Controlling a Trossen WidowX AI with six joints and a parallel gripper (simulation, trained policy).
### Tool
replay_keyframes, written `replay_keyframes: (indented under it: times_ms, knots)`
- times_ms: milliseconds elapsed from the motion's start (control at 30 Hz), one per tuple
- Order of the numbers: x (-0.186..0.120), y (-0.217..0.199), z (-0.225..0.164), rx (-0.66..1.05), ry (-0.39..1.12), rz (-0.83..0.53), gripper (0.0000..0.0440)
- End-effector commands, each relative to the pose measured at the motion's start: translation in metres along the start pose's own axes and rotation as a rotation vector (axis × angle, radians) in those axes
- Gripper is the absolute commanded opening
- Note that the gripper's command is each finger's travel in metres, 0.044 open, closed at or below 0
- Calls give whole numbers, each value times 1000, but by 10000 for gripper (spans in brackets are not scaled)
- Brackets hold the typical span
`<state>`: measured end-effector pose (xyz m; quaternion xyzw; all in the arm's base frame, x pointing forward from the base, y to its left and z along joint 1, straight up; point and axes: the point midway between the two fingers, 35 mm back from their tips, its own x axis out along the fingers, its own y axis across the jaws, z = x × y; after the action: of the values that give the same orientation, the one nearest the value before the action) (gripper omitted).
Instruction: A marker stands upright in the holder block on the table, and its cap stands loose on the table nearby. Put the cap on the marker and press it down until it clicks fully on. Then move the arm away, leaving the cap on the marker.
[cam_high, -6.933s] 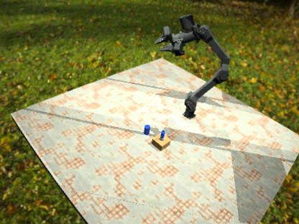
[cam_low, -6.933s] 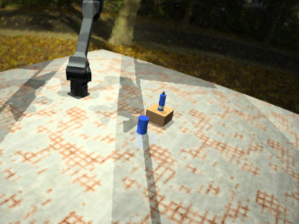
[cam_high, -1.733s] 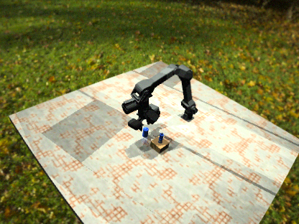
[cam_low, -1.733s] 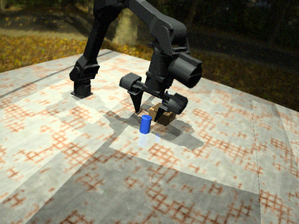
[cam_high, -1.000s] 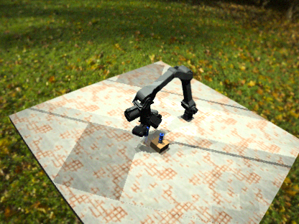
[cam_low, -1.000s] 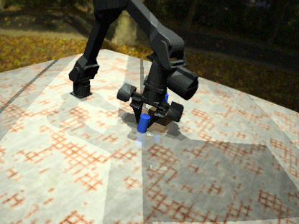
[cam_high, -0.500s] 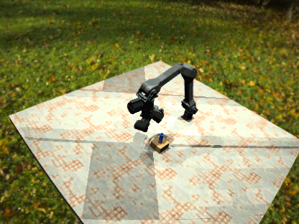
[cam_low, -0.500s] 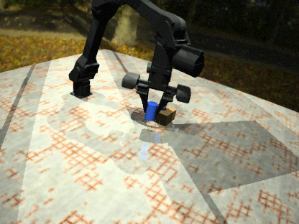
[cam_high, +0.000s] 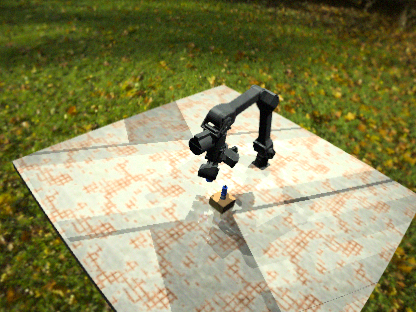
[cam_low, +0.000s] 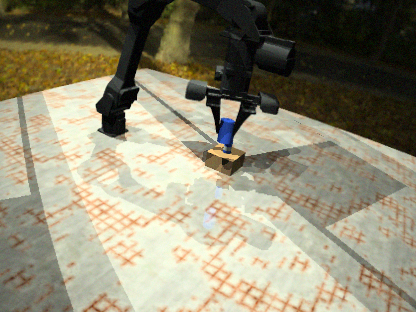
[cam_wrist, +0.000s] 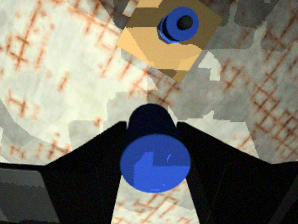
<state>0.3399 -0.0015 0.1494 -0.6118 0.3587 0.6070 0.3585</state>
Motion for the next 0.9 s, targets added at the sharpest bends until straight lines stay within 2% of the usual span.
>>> replay_keyframes:
  times_ms: [0, 433, 867]
  knots:
    - [-10, -7, 15, -16, -10, -12, 28]
    - [-25, -19, 60, -86, -29, 0, 5]
    - [-12, -18, 66, -110, -49, 46, 0]
